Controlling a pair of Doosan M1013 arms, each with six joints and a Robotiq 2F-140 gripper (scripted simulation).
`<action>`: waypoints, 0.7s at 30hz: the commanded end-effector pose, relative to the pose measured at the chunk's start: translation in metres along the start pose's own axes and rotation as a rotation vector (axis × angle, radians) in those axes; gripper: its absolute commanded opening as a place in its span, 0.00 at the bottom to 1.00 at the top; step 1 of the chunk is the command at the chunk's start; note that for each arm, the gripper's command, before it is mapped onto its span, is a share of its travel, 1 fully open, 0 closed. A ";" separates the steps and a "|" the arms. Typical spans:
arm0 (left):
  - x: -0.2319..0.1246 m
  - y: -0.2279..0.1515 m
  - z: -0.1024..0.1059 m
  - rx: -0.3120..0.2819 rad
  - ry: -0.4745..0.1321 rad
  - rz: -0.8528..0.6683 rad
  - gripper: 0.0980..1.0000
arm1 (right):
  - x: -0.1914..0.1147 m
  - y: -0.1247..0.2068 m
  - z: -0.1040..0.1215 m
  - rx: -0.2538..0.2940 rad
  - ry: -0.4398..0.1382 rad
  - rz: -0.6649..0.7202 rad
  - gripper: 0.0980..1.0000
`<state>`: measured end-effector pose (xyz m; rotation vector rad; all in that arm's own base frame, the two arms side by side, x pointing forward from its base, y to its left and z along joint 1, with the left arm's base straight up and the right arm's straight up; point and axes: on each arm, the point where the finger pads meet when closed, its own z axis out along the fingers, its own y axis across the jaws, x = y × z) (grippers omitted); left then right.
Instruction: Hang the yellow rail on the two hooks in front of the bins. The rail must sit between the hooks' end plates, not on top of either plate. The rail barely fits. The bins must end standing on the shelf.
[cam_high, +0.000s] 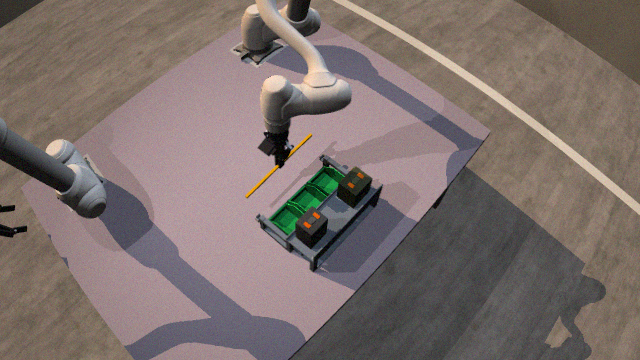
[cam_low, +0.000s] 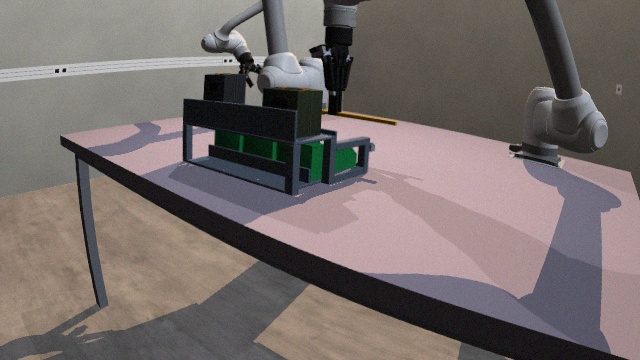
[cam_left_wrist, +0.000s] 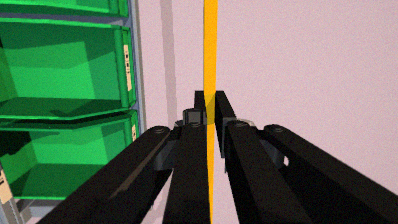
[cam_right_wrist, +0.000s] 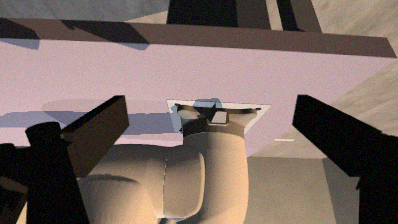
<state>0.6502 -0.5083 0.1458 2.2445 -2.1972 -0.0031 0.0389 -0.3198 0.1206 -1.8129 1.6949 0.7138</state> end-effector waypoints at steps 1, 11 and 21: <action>0.000 0.000 -0.001 0.002 0.001 0.000 0.00 | 0.000 0.000 0.000 0.000 0.001 0.000 1.00; 0.020 -0.075 -0.002 0.002 0.001 0.034 0.00 | 0.000 0.000 0.000 0.000 0.001 0.000 1.00; 0.021 -0.081 -0.002 0.002 0.001 0.037 0.00 | 0.000 0.000 0.000 0.000 0.001 0.000 1.00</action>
